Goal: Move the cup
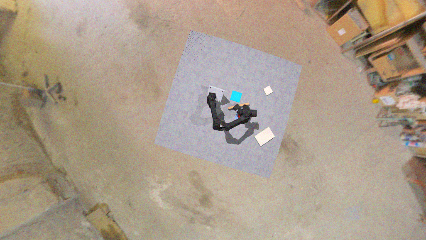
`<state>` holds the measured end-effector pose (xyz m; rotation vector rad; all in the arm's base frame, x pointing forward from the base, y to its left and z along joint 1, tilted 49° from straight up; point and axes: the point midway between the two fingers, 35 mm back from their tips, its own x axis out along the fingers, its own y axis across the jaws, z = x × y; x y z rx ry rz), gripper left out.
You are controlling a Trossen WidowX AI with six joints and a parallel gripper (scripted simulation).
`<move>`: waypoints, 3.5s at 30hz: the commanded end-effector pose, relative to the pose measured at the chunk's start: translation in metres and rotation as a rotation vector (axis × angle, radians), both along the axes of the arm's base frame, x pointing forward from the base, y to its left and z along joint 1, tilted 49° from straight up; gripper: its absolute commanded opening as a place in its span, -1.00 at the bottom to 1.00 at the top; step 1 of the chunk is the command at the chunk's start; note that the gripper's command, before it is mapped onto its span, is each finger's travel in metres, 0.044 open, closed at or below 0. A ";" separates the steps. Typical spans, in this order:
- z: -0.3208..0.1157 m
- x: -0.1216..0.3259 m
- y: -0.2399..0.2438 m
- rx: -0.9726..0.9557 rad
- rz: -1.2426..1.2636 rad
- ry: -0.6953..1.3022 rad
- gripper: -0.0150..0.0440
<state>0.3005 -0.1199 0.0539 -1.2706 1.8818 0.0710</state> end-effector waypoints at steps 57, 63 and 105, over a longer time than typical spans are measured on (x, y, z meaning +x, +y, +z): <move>0.009 -0.008 0.064 0.001 0.005 0.003 -0.49; -0.003 -0.015 0.076 0.002 0.004 0.003 -0.49; -0.077 -0.060 0.157 0.009 0.004 0.003 -0.49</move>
